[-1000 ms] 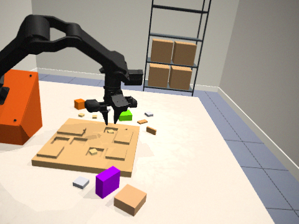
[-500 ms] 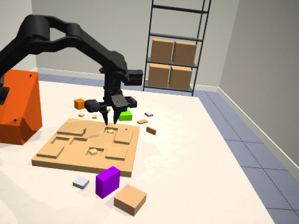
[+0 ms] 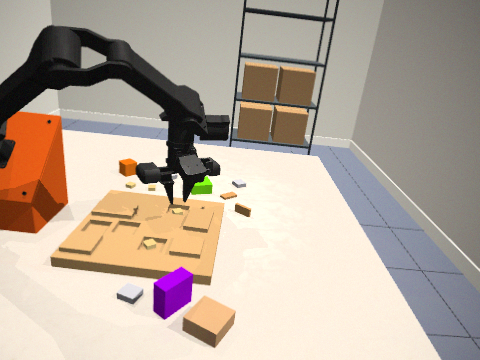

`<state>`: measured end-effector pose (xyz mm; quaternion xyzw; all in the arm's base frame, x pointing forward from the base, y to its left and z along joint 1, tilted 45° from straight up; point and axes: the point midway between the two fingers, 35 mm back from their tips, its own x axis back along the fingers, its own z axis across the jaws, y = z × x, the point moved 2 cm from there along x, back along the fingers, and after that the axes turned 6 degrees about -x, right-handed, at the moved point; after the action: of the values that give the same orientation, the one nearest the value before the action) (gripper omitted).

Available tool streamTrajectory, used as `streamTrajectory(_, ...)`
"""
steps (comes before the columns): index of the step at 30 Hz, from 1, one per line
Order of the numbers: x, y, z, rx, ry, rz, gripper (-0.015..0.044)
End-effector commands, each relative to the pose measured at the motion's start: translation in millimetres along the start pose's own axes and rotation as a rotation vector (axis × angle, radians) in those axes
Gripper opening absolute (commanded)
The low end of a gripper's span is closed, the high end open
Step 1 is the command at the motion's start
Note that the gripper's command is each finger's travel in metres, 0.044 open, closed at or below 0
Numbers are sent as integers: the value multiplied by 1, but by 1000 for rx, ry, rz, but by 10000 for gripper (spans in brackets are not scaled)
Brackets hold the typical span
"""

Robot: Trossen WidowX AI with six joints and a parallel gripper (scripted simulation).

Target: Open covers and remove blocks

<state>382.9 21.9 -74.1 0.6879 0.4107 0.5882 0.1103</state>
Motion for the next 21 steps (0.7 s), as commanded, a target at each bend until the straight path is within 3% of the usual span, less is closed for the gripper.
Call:
streamTrajectory(1, -4, 0, 0, 6, 1, -4, 144)
streamTrajectory(21, -18, 0, 1, 5, 0, -5, 144)
